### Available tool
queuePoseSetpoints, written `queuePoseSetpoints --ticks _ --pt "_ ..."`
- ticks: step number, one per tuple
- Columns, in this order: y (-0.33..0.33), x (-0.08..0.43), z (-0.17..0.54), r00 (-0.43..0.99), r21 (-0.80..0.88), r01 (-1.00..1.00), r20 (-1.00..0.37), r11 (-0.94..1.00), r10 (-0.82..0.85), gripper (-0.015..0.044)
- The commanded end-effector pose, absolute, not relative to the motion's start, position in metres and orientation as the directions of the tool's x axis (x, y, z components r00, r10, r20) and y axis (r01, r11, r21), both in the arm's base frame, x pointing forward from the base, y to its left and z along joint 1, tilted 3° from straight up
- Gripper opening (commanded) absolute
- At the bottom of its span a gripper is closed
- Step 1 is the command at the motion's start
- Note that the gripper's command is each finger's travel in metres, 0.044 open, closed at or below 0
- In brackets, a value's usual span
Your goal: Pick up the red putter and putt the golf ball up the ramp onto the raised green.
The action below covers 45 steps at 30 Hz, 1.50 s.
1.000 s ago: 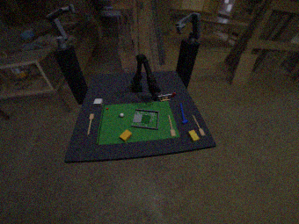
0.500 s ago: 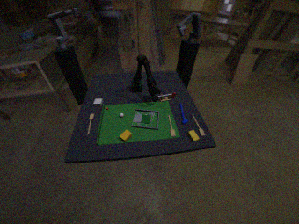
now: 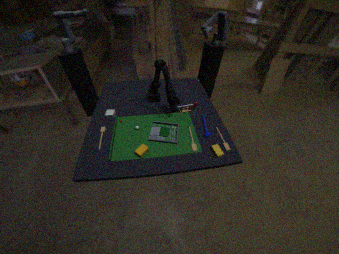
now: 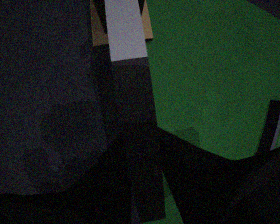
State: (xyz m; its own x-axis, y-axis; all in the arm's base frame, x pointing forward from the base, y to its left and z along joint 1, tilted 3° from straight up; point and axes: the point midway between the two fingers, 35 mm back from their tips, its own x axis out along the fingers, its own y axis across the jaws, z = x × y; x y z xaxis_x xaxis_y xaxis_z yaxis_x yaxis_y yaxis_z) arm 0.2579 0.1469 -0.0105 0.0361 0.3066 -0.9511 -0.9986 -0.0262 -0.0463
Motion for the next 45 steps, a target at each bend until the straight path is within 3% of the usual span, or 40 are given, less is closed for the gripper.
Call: queuePoseSetpoints --ticks 1,6,20,24,45 --pt "0.147 0.258 -0.010 0.036 -0.047 -0.999 -0.951 -0.026 0.307 0.0046" --pt "0.147 0.258 -0.009 0.036 -0.047 -0.999 -0.951 -0.026 0.307 0.0000" --pt "0.142 0.255 0.084 0.036 -0.046 -0.999 -0.951 -0.026 0.306 0.0000" --pt "0.141 0.256 0.081 0.038 -0.045 -0.999 -0.954 -0.016 0.297 0.0000" --pt "0.034 0.284 0.080 0.103 0.009 -0.875 -0.974 0.485 0.202 0.0000"
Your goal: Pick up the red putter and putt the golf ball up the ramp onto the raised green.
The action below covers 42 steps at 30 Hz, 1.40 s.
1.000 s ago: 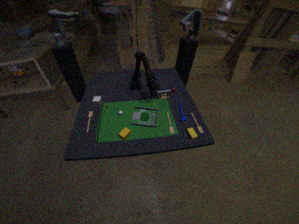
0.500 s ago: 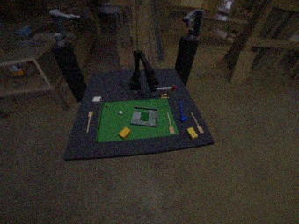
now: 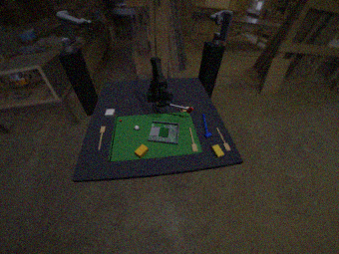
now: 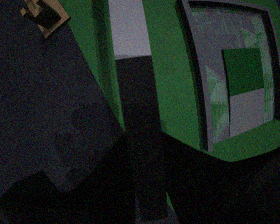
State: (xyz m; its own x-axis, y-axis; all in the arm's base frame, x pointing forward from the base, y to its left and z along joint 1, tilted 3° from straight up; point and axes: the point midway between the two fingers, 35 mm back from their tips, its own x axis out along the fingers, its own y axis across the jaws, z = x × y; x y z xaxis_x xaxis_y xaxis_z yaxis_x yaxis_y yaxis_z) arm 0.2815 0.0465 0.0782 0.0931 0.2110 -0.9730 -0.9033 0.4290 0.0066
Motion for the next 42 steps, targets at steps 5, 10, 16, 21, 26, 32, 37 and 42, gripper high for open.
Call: queuePoseSetpoints --ticks 5,10,16,21,26,32,37,42 --pt "0.009 0.283 0.081 0.110 0.020 -0.809 -0.977 0.587 0.185 0.0000" --pt "-0.017 0.281 0.081 0.115 0.029 -0.729 -0.980 0.684 0.164 0.0000" --pt "-0.049 0.276 0.082 0.115 0.038 -0.608 -0.984 0.793 0.136 0.0000" --pt "-0.075 0.269 0.082 0.112 0.043 -0.494 -0.987 0.868 0.113 0.0000" --pt "-0.100 0.259 0.083 0.105 0.047 -0.372 -0.990 0.927 0.092 0.0000" --pt "-0.129 0.245 0.083 0.094 0.048 -0.216 -0.993 0.975 0.070 0.0000" --pt "-0.151 0.231 0.084 0.082 0.047 -0.082 -0.995 0.996 0.054 0.0000" --pt "-0.172 0.214 0.084 0.068 0.044 0.054 -0.997 0.998 0.041 0.0000"
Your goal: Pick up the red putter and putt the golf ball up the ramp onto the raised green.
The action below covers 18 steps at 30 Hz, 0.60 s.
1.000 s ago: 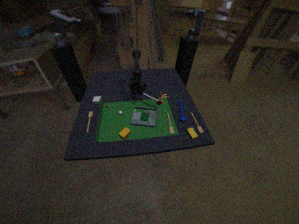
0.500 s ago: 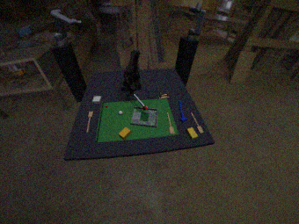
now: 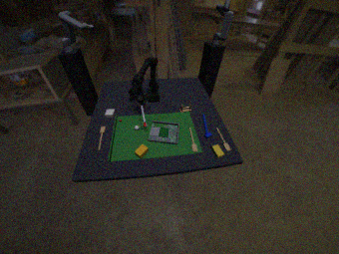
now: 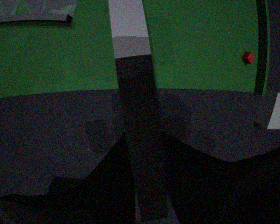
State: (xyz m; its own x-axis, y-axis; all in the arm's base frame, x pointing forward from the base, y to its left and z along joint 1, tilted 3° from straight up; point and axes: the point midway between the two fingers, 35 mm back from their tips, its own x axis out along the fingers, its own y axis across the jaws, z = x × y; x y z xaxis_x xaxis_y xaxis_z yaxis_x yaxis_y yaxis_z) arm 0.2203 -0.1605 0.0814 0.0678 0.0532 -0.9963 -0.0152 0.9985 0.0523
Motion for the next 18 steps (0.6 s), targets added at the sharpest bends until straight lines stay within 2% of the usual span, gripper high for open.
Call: queuePoseSetpoints --ticks 1,11,18 --pt "-0.176 0.211 0.084 0.065 0.044 0.081 -0.997 0.996 0.038 0.0000" --pt "-0.211 0.173 0.086 0.032 0.032 0.340 -0.999 0.940 0.022 0.0000" --pt "-0.213 0.170 0.078 0.030 0.031 0.357 -0.999 0.933 0.022 0.0000"
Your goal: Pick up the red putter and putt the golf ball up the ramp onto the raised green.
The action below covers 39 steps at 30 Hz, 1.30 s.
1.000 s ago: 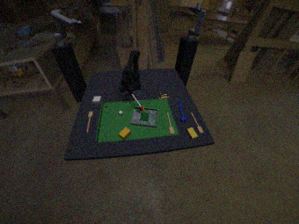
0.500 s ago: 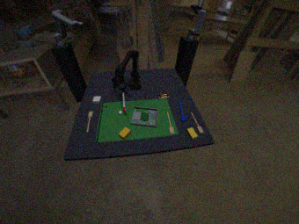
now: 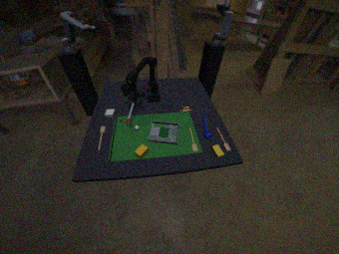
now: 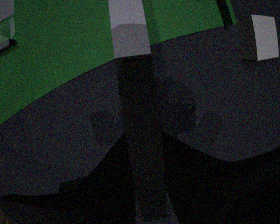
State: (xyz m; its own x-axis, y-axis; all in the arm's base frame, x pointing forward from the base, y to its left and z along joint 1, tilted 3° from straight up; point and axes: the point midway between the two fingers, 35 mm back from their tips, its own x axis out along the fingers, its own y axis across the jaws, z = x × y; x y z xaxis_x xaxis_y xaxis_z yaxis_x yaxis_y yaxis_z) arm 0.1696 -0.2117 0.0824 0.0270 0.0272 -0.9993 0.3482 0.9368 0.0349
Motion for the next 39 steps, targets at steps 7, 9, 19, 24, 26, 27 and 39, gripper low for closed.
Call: queuePoseSetpoints --ticks 7,9,19,24,26,27,39 --pt "-0.212 0.171 0.047 0.030 0.031 0.357 -0.999 0.933 0.022 0.0000" --pt "-0.212 0.171 0.045 0.030 0.031 0.357 -0.999 0.933 0.022 0.0000" --pt "-0.212 0.172 0.032 0.030 0.031 0.357 -0.999 0.933 0.022 0.0000" --pt "-0.212 0.172 0.024 0.030 0.031 0.357 -0.999 0.933 0.022 0.0000" --pt "-0.212 0.172 0.021 0.030 0.031 0.357 -0.999 0.933 0.022 0.0000" --pt "-0.212 0.172 0.019 0.030 0.031 0.357 -0.999 0.933 0.022 0.0000" --pt "-0.211 0.172 0.019 0.028 0.034 0.352 -0.999 0.935 0.026 0.0000"
